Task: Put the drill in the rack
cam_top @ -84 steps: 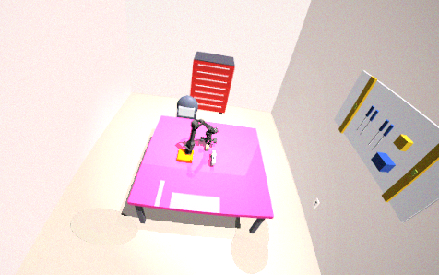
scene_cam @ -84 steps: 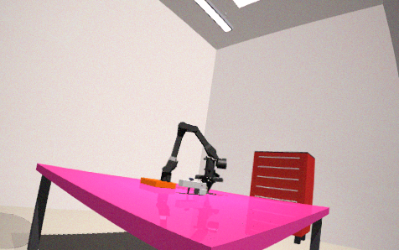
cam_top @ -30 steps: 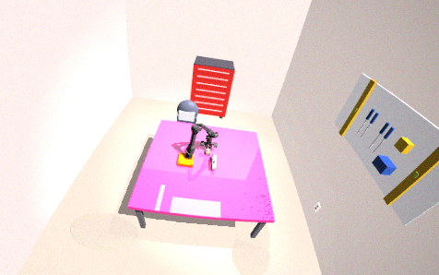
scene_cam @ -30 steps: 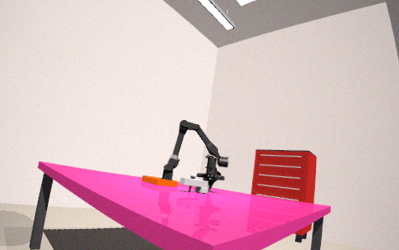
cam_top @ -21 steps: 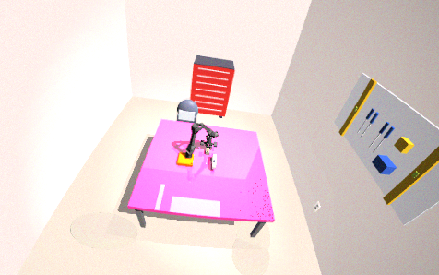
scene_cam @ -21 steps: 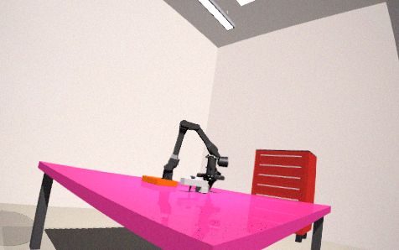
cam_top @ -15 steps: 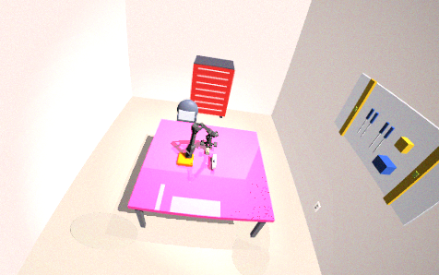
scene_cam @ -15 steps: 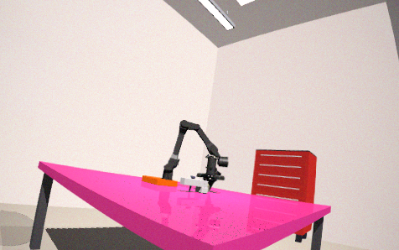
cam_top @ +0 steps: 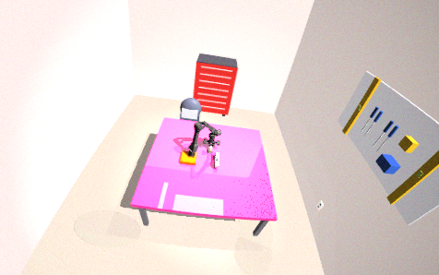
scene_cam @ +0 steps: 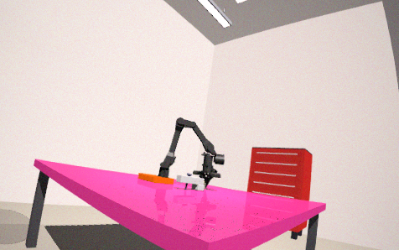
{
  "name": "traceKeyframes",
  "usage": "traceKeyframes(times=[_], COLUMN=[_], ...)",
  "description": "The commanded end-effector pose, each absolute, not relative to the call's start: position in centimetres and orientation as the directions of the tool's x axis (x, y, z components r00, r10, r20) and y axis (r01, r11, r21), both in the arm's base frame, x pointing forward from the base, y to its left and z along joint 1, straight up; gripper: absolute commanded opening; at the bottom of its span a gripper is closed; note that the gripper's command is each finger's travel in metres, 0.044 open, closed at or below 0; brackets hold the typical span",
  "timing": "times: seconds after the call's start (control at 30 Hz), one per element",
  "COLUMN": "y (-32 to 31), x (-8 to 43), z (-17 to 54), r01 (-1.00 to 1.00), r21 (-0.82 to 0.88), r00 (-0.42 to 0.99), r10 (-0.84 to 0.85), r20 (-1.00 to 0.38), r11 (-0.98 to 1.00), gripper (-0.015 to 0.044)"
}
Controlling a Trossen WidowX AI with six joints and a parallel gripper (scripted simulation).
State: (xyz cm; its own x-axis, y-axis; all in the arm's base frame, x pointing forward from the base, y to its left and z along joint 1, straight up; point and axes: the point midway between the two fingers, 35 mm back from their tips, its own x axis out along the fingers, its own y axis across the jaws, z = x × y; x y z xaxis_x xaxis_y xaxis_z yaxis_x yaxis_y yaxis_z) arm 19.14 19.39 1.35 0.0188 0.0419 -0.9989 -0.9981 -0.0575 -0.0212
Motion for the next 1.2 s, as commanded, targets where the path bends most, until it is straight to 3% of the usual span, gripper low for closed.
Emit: traceKeyframes(times=[0.0,0.93,1.17], y=[18.82,18.82,19.39], x=[19.23,19.23,19.14], z=[0.78,0.78,1.35], r01=[-0.998,-0.998,-0.998], r21=[-0.018,-0.018,-0.021], r00=[0.017,0.017,0.019], r10=[0.022,0.022,0.042], r20=[-1.0,-1.0,-0.999], r11=[-0.055,-0.055,-0.058], gripper=[0.0,0.0,0.0184])
